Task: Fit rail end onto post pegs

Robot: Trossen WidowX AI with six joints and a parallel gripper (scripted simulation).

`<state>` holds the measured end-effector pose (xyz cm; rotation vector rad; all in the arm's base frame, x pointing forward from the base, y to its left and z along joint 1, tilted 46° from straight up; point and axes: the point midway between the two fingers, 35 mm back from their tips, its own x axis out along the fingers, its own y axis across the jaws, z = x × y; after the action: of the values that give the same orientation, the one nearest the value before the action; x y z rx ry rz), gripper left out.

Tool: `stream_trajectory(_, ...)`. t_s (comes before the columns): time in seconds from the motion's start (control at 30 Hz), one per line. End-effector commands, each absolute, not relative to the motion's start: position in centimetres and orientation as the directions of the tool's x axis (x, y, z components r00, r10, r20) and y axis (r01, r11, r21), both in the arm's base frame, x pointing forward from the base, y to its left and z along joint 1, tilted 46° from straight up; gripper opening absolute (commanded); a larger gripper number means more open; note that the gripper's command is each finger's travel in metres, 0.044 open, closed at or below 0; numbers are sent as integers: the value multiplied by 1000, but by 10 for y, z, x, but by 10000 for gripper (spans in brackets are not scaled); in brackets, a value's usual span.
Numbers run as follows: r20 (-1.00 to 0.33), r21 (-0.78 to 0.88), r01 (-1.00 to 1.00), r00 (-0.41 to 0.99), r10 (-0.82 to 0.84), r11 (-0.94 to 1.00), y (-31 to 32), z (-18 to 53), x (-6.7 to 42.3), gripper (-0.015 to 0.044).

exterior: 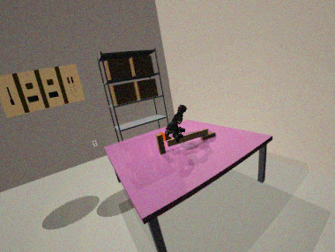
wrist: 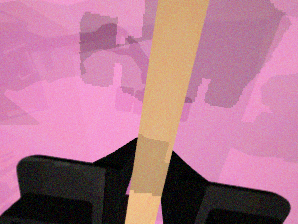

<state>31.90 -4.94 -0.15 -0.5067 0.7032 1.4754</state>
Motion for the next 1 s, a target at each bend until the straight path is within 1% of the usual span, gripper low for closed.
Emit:
stream_trajectory(0.0,-696,109,-992,-34,717,59,-49,-1,320,0)
stream_trajectory(0.97,-696,109,-992,-34,717,59,-50,1,320,0)
